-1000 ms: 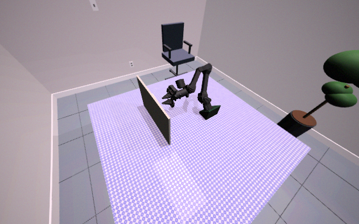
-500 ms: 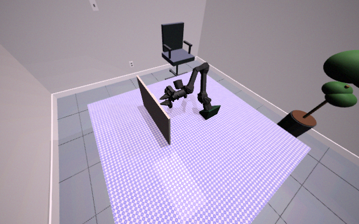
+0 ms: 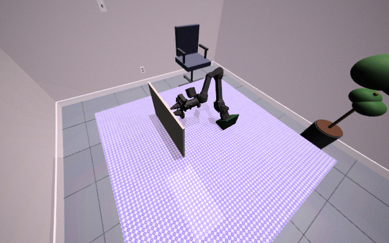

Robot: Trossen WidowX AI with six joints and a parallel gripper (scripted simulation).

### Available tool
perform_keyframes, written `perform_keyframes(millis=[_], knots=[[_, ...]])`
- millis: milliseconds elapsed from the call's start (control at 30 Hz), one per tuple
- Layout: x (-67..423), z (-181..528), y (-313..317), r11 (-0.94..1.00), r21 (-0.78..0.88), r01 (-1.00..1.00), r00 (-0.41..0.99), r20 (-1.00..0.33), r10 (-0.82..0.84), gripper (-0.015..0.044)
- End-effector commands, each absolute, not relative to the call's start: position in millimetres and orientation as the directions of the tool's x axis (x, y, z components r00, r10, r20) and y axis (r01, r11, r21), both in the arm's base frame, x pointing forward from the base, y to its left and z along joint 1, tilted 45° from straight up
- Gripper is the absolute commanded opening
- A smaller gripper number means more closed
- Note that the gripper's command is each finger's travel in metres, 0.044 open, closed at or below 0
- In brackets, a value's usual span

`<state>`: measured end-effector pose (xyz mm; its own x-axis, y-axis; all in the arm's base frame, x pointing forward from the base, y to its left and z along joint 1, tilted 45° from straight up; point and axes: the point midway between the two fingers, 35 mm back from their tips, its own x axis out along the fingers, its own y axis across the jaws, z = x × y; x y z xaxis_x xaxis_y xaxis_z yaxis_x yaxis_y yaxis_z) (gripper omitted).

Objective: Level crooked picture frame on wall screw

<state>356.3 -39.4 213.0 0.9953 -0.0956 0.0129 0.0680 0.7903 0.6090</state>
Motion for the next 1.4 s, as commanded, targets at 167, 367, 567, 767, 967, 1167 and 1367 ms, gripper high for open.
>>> perform_keyframes(millis=[167, 367, 567, 767, 967, 1167, 1367], knots=[[359.2, 213.5, -40.1, 0.788, 0.612, 0.069, 0.995, 0.014, -0.098, 0.026], [359.2, 213.5, -40.1, 0.788, 0.612, 0.069, 0.995, 0.014, -0.098, 0.026], [359.2, 213.5, -40.1, 0.788, 0.612, 0.069, 0.995, 0.014, -0.098, 0.026], [359.2, 213.5, -40.1, 0.788, 0.612, 0.069, 0.995, 0.014, -0.098, 0.026], [359.3, 213.7, -40.3, 0.788, 0.612, 0.069, 0.995, 0.014, -0.098, 0.026], [359.4, 213.8, -40.4, 0.788, 0.612, 0.069, 0.995, 0.014, -0.098, 0.0155], [359.4, 213.8, -40.4, 0.788, 0.612, 0.069, 0.995, 0.014, -0.098, 0.0056]])
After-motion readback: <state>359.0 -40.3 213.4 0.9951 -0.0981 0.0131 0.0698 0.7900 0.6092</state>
